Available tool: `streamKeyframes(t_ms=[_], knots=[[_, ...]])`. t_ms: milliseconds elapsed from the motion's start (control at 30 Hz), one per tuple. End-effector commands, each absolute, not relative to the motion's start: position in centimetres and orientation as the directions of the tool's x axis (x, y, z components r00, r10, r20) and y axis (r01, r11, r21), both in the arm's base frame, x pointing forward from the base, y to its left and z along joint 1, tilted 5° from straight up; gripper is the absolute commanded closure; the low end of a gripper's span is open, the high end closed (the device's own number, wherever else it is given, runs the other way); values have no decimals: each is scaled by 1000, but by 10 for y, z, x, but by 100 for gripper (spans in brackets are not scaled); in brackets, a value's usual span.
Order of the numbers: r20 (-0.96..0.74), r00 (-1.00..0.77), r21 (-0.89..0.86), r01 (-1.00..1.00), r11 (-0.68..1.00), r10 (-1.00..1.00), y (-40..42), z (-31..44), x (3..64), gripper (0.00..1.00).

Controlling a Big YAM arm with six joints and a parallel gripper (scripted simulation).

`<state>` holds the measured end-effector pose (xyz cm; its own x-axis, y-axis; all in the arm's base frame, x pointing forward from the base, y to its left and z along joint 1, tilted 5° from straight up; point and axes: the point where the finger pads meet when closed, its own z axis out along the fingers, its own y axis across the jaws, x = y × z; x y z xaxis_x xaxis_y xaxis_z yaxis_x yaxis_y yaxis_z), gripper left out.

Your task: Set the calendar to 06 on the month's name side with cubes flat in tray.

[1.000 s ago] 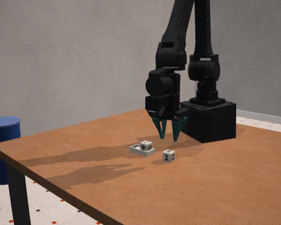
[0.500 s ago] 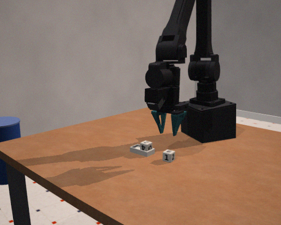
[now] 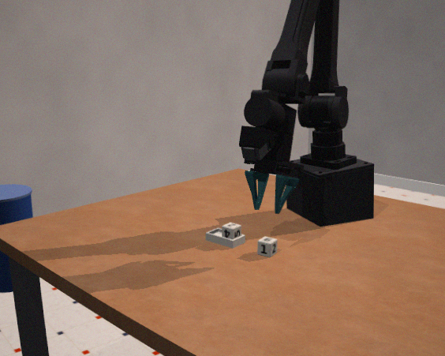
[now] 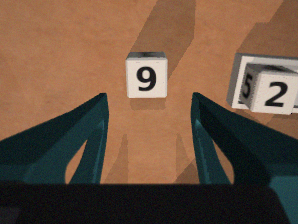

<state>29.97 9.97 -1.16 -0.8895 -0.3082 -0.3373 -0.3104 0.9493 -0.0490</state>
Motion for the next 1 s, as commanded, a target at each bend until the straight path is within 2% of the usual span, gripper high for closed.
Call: streamKeyframes(t_ms=[0, 300, 633, 967], knots=[[-378, -864, -56, -337, 940, -332, 106, -11, 302, 55], [-580, -756, -57, -335, 941, -304, 106, -7, 302, 55], [-584, -752, -58, -336, 940, -305, 104, -14, 298, 55], [-671, -684, -58, -337, 940, -286, 105, -19, 299, 55]])
